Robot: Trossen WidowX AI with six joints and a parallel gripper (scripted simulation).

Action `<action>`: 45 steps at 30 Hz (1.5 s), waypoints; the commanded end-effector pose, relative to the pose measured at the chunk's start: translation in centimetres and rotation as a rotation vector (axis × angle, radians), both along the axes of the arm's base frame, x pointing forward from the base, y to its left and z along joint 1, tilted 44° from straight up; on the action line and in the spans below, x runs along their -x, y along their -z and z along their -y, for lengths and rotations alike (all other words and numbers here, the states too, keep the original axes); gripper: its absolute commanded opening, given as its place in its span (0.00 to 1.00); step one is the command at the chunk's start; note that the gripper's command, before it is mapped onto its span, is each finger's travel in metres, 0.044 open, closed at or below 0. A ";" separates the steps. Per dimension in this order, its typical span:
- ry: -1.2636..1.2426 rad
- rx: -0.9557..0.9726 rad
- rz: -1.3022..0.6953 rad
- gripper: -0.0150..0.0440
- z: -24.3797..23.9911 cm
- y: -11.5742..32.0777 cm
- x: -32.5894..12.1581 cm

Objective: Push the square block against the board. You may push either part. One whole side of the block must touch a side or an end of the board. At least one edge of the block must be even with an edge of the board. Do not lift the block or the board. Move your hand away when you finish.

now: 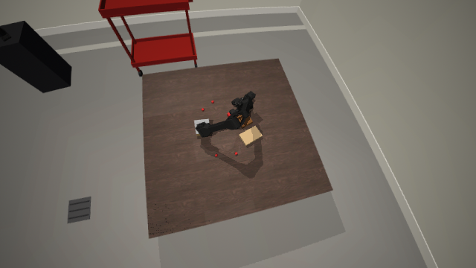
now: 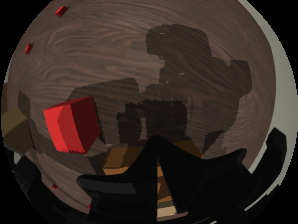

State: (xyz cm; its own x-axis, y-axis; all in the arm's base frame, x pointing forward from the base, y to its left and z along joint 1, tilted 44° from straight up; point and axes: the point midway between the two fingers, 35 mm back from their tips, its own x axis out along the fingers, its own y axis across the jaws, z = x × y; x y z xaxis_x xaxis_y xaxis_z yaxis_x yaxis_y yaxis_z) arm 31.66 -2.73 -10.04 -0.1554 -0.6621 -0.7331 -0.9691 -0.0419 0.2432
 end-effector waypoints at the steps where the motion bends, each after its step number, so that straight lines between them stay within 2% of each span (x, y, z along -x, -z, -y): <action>1: 0.002 0.005 -0.005 0.25 0.9 -0.5 -0.1; 25: 0.002 0.008 -0.006 0.25 3.8 -3.0 -0.8; 45: 0.003 0.008 -0.006 0.25 1.7 -1.0 -0.5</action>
